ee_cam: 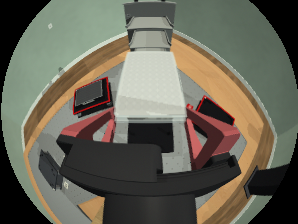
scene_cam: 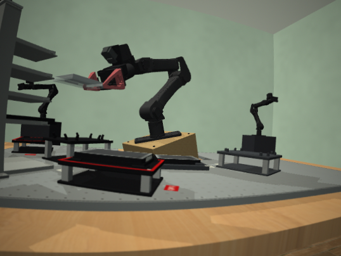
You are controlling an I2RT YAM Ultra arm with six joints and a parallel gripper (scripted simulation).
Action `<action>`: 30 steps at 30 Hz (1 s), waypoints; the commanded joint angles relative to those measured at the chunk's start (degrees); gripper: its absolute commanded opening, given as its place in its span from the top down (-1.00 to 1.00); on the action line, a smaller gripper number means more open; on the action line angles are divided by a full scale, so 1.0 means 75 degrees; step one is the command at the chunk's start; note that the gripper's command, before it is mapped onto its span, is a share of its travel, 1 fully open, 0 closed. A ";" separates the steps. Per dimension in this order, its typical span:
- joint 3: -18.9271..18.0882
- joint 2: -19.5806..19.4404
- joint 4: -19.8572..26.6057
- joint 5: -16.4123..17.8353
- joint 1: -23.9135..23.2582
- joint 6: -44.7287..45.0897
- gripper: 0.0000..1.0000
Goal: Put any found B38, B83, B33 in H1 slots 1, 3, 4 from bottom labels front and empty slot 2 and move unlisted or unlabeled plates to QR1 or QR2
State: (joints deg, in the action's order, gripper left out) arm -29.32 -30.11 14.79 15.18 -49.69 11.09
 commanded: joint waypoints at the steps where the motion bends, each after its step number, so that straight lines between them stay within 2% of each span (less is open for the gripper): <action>1: -0.0184 0.0022 0.0064 0.0017 0.0004 0.0004 -0.72; 30: -0.0888 0.0054 0.0799 -0.0008 0.0030 -0.0003 -0.72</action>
State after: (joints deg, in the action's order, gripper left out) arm -34.74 -29.82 20.56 15.11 -49.69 11.09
